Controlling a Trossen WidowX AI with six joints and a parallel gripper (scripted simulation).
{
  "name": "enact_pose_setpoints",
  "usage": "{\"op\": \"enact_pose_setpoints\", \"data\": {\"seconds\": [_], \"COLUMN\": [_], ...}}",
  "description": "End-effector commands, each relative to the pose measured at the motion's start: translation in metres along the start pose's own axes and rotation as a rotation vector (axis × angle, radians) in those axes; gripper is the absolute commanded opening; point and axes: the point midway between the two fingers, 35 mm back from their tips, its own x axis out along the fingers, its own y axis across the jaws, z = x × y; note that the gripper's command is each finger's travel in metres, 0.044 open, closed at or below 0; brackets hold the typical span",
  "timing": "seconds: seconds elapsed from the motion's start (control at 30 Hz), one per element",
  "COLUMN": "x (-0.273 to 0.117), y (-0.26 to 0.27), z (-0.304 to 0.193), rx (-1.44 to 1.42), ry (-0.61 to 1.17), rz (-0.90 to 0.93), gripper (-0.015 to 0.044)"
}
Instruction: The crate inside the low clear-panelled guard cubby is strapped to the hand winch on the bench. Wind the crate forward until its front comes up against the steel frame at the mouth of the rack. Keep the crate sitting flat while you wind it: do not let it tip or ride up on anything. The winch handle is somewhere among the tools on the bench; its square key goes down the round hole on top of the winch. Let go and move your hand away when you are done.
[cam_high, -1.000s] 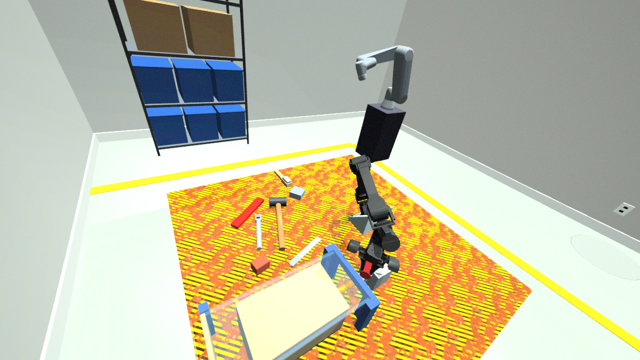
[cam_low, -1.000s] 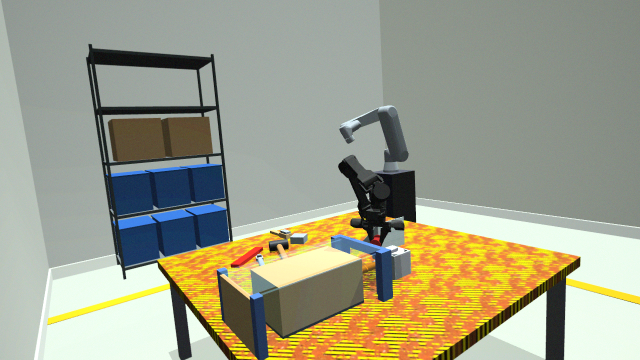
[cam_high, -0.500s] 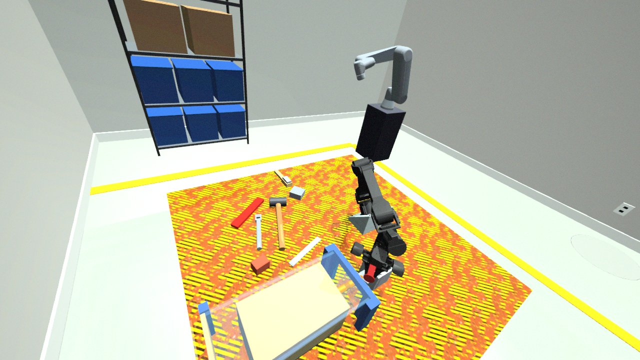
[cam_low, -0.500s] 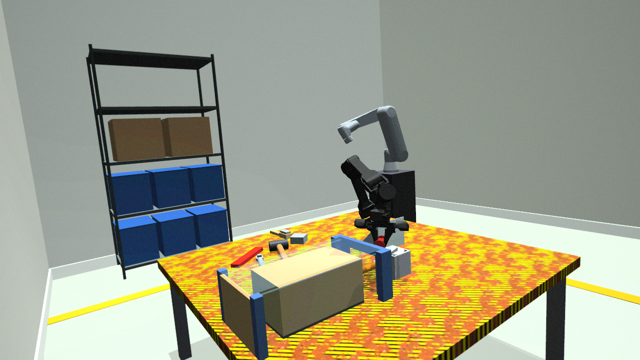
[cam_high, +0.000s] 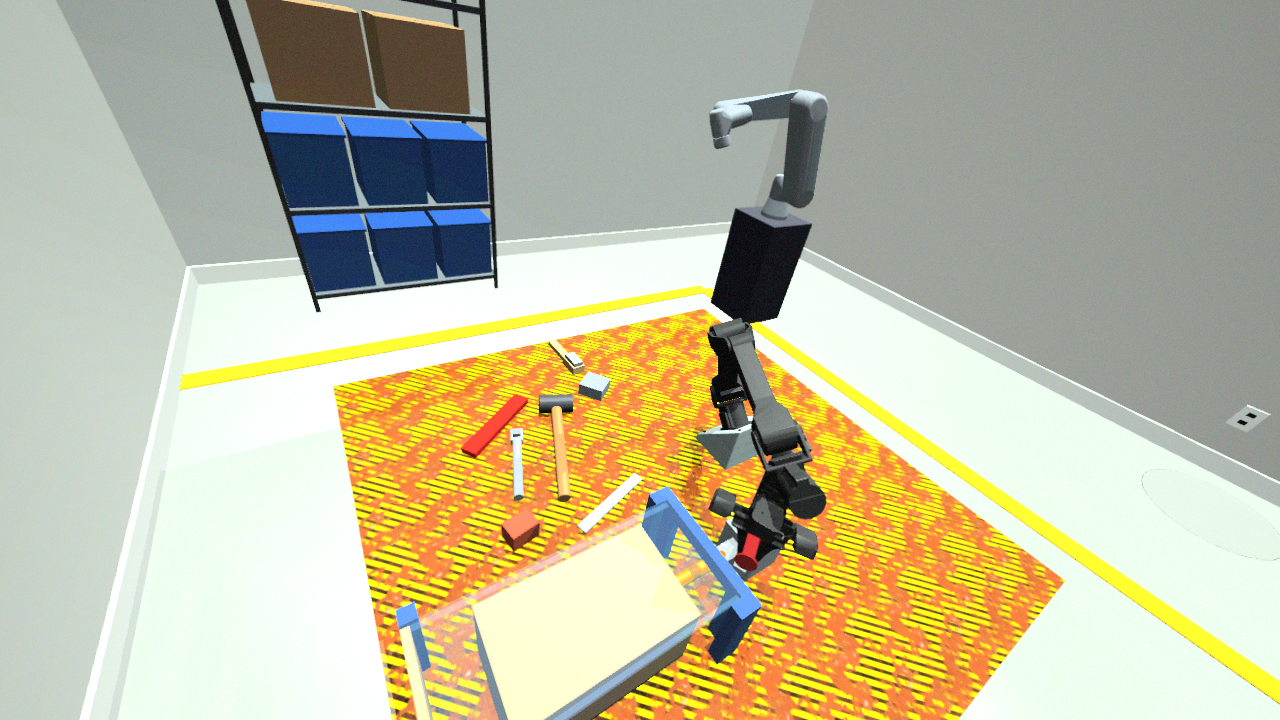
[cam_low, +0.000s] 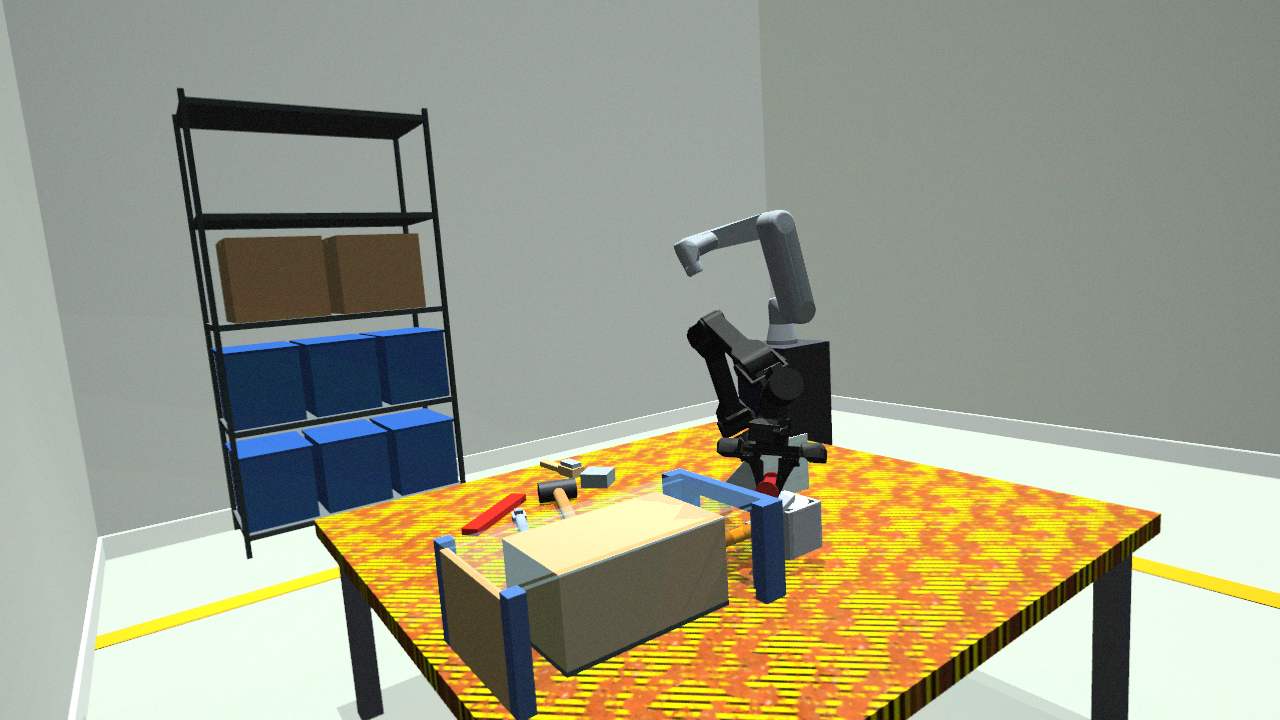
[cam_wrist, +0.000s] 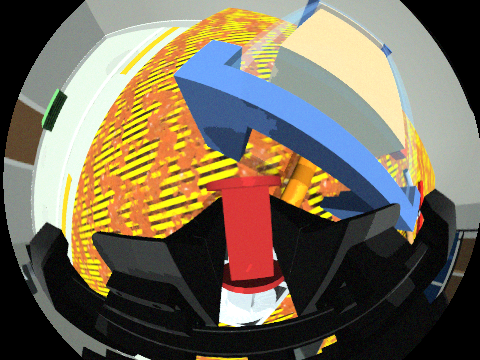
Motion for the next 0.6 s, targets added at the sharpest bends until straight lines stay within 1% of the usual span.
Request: {"op": "enact_pose_setpoints", "data": {"seconds": [0.0, 0.57], "x": [-0.001, -0.004], "y": [0.022, 0.045], "z": [-0.002, -0.007], "rx": [-0.004, -0.004], "ry": [0.000, -0.001], "rz": [0.035, 0.037], "gripper": [0.0000, 0.0000]}}
